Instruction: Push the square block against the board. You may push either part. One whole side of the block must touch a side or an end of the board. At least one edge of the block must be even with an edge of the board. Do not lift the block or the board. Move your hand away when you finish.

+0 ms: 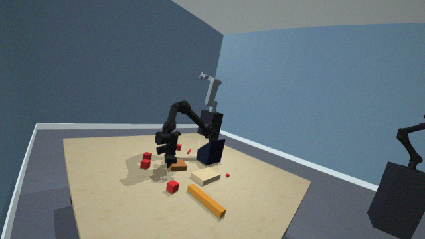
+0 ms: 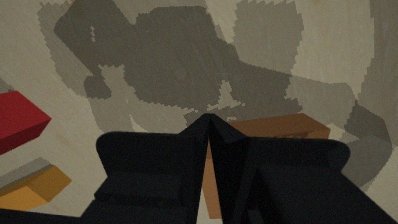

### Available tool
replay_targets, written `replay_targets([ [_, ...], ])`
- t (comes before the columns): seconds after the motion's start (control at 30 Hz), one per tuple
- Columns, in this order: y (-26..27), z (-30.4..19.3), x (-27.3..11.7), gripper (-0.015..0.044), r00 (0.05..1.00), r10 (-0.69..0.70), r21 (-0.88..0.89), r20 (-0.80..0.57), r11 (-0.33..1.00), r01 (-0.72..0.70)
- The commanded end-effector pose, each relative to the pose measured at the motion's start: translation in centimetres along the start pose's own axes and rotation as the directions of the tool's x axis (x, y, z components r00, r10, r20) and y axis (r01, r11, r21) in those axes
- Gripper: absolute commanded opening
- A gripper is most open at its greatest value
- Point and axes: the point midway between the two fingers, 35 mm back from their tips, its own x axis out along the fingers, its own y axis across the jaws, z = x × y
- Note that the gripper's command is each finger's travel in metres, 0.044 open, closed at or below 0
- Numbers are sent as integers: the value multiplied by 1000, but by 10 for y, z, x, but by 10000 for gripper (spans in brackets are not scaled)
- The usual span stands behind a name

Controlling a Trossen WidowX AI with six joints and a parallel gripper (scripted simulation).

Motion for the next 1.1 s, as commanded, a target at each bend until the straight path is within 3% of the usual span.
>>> replay_targets([
  [0.0,-3,-11,6,0,1000,-9,-3,-22,1000,9],
  [1.07,-6,-45,6,0,1000,-9,-5,-24,1000,9],
])
